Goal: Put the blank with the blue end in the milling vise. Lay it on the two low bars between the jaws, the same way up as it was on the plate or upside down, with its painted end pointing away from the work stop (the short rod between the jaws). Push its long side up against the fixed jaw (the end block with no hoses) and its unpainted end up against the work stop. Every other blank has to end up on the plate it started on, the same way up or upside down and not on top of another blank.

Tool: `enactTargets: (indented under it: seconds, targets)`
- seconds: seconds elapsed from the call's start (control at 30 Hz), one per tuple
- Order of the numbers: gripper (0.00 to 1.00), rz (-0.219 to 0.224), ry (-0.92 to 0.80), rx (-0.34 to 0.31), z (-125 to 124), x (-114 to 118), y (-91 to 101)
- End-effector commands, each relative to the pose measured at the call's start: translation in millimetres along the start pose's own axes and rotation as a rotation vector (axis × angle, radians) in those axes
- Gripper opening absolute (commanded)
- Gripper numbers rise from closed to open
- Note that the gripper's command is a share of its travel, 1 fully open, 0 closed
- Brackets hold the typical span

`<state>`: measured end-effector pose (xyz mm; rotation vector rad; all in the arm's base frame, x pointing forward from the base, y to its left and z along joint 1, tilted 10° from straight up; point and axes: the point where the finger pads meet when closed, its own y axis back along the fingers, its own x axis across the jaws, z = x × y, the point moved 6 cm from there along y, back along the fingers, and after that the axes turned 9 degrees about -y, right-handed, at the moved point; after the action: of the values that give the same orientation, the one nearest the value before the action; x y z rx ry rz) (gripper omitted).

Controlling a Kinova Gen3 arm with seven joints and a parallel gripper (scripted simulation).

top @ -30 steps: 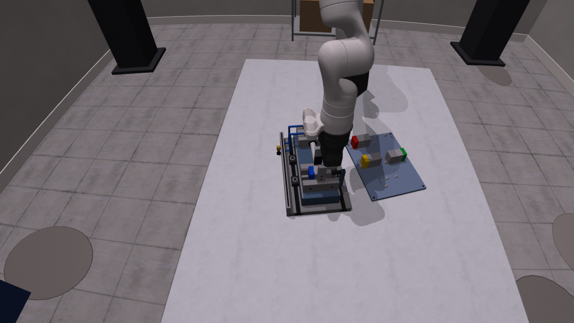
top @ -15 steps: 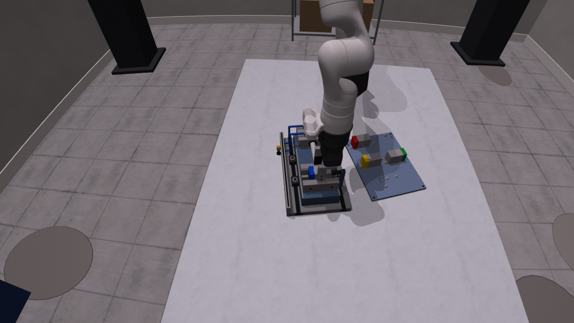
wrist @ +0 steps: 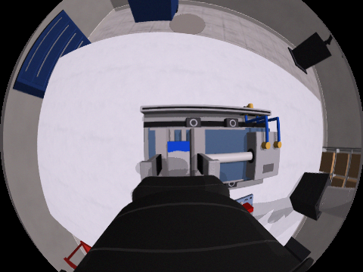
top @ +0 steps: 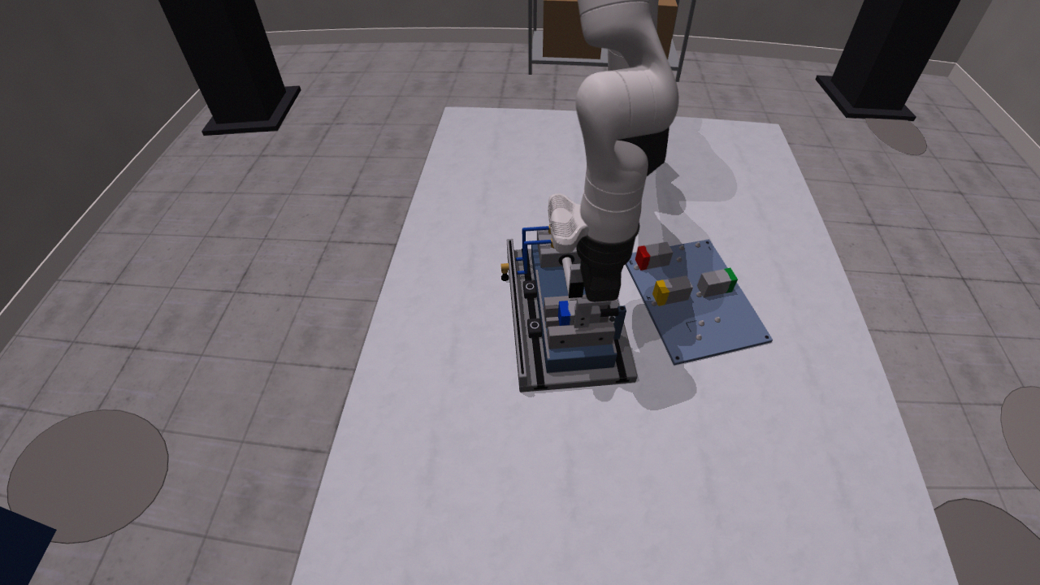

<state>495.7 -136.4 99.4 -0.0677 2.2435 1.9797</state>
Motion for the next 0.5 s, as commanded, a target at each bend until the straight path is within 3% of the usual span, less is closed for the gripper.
enactTargets:
  seconds: [0.0, 0.47]
  targets:
    - [1.0, -0.002, -0.001, -0.001, 0.0, -0.7, 2.1]
    - [1.0, -0.002, 0.0, 0.0, 0.0, -0.7, 2.4]
